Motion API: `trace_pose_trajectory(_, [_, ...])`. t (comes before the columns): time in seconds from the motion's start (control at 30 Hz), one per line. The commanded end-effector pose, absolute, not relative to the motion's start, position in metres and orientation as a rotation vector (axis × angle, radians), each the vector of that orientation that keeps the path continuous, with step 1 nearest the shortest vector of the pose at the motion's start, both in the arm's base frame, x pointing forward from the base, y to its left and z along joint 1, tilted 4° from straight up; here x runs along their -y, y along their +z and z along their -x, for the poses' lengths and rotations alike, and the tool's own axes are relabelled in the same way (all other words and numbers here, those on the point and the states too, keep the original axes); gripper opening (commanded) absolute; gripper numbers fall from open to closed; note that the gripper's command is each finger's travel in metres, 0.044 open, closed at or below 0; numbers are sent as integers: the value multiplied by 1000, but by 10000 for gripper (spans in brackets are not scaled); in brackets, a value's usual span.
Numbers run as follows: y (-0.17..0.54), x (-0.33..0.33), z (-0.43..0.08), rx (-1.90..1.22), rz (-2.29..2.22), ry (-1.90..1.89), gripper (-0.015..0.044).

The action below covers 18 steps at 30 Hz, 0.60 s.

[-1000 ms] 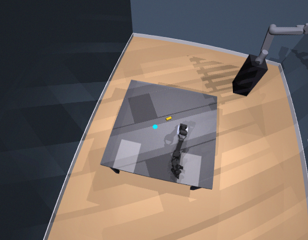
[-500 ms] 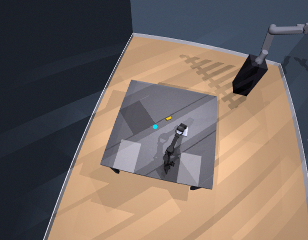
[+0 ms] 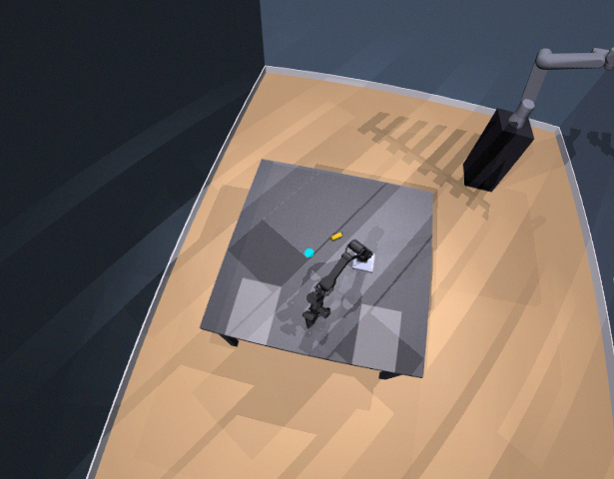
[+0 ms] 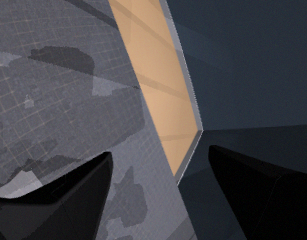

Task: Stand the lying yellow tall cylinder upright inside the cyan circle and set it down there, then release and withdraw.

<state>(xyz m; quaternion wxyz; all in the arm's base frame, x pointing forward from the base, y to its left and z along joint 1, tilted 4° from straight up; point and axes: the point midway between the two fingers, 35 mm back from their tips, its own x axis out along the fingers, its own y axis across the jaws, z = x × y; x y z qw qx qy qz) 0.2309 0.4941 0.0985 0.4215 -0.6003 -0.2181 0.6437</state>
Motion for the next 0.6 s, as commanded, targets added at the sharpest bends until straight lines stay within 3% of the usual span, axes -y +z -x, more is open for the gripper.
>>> trace_pose_trajectory(0.0, [98,-464,-260,395,1505,1578,309])
trace_pose_trajectory(0.57, [109,-333,-346,-125,1439,1386,309])
